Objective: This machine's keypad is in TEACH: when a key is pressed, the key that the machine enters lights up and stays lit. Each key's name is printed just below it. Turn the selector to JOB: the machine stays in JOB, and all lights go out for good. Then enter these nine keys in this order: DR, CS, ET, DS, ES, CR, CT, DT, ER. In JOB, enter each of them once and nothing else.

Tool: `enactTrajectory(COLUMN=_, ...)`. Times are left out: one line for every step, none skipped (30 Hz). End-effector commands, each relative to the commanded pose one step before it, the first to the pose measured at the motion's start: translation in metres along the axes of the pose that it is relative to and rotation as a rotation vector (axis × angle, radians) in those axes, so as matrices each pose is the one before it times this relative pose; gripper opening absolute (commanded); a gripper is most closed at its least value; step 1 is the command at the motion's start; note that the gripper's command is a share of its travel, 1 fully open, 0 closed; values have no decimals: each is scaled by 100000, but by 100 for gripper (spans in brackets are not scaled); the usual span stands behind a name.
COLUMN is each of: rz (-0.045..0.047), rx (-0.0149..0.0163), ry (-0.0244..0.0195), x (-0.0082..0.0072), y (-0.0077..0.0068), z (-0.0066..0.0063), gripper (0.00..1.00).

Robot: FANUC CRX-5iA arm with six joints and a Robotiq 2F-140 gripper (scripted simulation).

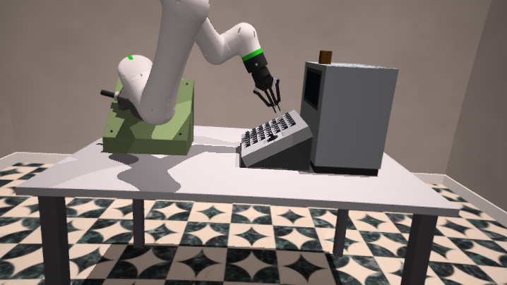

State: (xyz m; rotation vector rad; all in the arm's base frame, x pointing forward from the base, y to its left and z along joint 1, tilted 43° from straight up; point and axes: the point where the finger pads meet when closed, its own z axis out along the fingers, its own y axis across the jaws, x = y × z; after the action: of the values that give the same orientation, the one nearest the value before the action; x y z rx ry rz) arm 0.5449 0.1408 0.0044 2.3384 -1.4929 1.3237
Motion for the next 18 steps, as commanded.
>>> enactTrajectory(rz=14, rx=15, ry=-3, x=-3, y=-16, z=63, gripper=0)
enactTrajectory(rz=0, rx=0, ry=0, x=0, y=0, z=57, gripper=0)
enactTrajectory(rz=0, rx=1, ry=1, x=0, y=-1, z=58, gripper=0)
enactTrajectory(rz=0, rx=0, ry=1, x=0, y=0, z=59, gripper=0)
enactTrajectory(rz=0, rx=0, ry=0, x=0, y=0, z=60, gripper=0)
enactTrajectory(rz=0, rx=0, ry=0, x=0, y=0, z=60, gripper=0)
enactTrajectory(rz=0, rx=0, ry=0, x=0, y=0, z=60, gripper=0)
enactTrajectory(rz=0, rx=0, ry=-1, x=0, y=0, z=59, gripper=0)
enactTrajectory(rz=0, rx=-1, ry=-1, x=0, y=1, z=58, gripper=0)
enactTrajectory(rz=0, rx=0, ry=0, x=0, y=0, z=57, gripper=0)
enactTrajectory(rz=0, rx=1, ry=1, x=0, y=-1, z=54, gripper=0)
enactTrajectory(rz=0, rx=0, ry=1, x=0, y=0, z=52, gripper=0)
enactTrajectory(rz=0, rx=0, ry=0, x=0, y=0, z=49, gripper=0)
enactTrajectory(rz=0, rx=0, ry=0, x=0, y=0, z=46, gripper=0)
enactTrajectory(rz=0, rx=0, ry=0, x=0, y=0, z=43, gripper=0)
enactTrajectory(rz=0, rx=0, ry=0, x=0, y=0, z=0, gripper=0)
enactTrajectory(rz=0, rx=0, ry=0, x=0, y=0, z=0, gripper=0)
enactTrajectory(rz=0, rx=0, ry=0, x=0, y=0, z=39, gripper=0)
